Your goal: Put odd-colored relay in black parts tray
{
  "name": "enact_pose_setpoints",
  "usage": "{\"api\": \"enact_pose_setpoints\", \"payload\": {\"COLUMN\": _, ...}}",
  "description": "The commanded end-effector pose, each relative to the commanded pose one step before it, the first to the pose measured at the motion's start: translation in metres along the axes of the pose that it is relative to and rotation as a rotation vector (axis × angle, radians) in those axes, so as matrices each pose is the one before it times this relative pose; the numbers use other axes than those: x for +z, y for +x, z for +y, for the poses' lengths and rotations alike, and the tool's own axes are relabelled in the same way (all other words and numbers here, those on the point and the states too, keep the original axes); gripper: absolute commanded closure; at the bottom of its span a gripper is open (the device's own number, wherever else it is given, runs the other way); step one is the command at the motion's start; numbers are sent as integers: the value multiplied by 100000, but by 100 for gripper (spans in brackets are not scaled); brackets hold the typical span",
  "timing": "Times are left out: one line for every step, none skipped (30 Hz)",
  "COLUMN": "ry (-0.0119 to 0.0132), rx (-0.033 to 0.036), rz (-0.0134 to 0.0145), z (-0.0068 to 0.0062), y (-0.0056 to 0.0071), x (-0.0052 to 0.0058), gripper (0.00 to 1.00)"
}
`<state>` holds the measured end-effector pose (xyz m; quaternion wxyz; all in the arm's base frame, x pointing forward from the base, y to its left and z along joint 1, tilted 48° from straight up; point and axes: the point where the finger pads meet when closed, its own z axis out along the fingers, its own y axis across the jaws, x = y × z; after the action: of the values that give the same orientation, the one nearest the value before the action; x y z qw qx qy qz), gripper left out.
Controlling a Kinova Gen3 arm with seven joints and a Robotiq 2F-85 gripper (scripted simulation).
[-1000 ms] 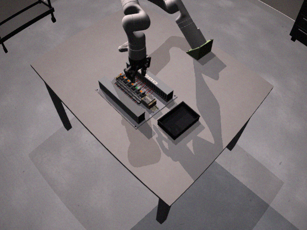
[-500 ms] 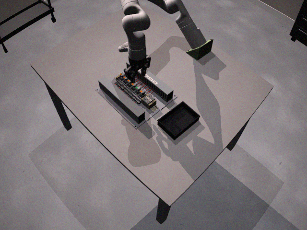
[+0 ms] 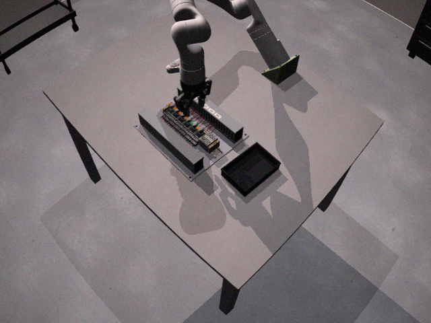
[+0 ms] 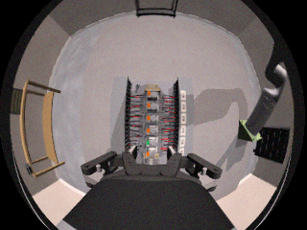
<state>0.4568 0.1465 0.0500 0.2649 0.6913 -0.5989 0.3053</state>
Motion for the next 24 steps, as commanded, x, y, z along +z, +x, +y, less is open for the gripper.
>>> {"api": "enact_pose_setpoints", "payload": {"ry": 714, "rx": -122, "rz": 121, "z": -235, "y": 34, "x": 197, "gripper": 39}}
{"api": "enact_pose_setpoints", "payload": {"ry": 0, "rx": 0, "rz": 0, "z": 0, "y": 0, "x": 0, "gripper": 39}}
{"api": "enact_pose_setpoints", "payload": {"ry": 0, "rx": 0, "rz": 0, "z": 0, "y": 0, "x": 0, "gripper": 39}}
{"api": "enact_pose_setpoints", "payload": {"ry": 0, "rx": 0, "rz": 0, "z": 0, "y": 0, "x": 0, "gripper": 39}}
{"api": "enact_pose_setpoints", "payload": {"ry": 0, "rx": 0, "rz": 0, "z": -1, "y": 0, "x": 3, "gripper": 39}}
{"api": "enact_pose_setpoints", "payload": {"ry": 0, "rx": 0, "rz": 0, "z": -8, "y": 1, "x": 18, "gripper": 39}}
{"api": "enact_pose_setpoints", "payload": {"ry": 0, "rx": 0, "rz": 0, "z": -17, "y": 2, "x": 41, "gripper": 39}}
{"api": "enact_pose_setpoints", "payload": {"ry": 0, "rx": 0, "rz": 0, "z": -26, "y": 4, "x": 64, "gripper": 39}}
{"api": "enact_pose_setpoints", "payload": {"ry": 0, "rx": 0, "rz": 0, "z": -34, "y": 5, "x": 82, "gripper": 39}}
{"api": "enact_pose_setpoints", "payload": {"ry": 0, "rx": 0, "rz": 0, "z": -37, "y": 5, "x": 92, "gripper": 39}}
{"api": "enact_pose_setpoints", "payload": {"ry": 0, "rx": 0, "rz": 0, "z": -37, "y": 6, "x": 92, "gripper": 39}}
{"api": "enact_pose_setpoints", "payload": {"ry": 0, "rx": 0, "rz": 0, "z": -33, "y": 5, "x": 82, "gripper": 39}}
{"api": "enact_pose_setpoints", "payload": {"ry": 0, "rx": 0, "rz": 0, "z": -26, "y": 4, "x": 64, "gripper": 39}}
{"api": "enact_pose_setpoints", "payload": {"ry": 0, "rx": 0, "rz": 0, "z": -16, "y": 3, "x": 41, "gripper": 39}}
{"api": "enact_pose_setpoints", "payload": {"ry": 0, "rx": 0, "rz": 0, "z": -7, "y": 1, "x": 18, "gripper": 39}}
{"api": "enact_pose_setpoints", "payload": {"ry": 0, "rx": 0, "rz": 0, "z": -1, "y": 0, "x": 3, "gripper": 39}}
{"api": "enact_pose_setpoints", "payload": {"ry": 0, "rx": 0, "rz": 0, "z": 0, "y": 0, "x": 0, "gripper": 39}}
{"api": "enact_pose_setpoints", "payload": {"ry": 0, "rx": 0, "rz": 0, "z": 0, "y": 0, "x": 0, "gripper": 39}}
{"api": "enact_pose_setpoints", "payload": {"ry": 0, "rx": 0, "rz": 0, "z": 0, "y": 0, "x": 0, "gripper": 39}}
{"api": "enact_pose_setpoints", "payload": {"ry": 0, "rx": 0, "rz": 0, "z": 0, "y": 0, "x": 0, "gripper": 39}}
{"api": "enact_pose_setpoints", "payload": {"ry": 0, "rx": 0, "rz": 0, "z": 0, "y": 0, "x": 0, "gripper": 39}}
{"api": "enact_pose_setpoints", "payload": {"ry": 0, "rx": 0, "rz": 0, "z": 0, "y": 0, "x": 0, "gripper": 39}}
{"api": "enact_pose_setpoints", "payload": {"ry": 0, "rx": 0, "rz": 0, "z": 0, "y": 0, "x": 0, "gripper": 39}}
{"api": "enact_pose_setpoints", "payload": {"ry": 0, "rx": 0, "rz": 0, "z": 0, "y": 0, "x": 0, "gripper": 39}}
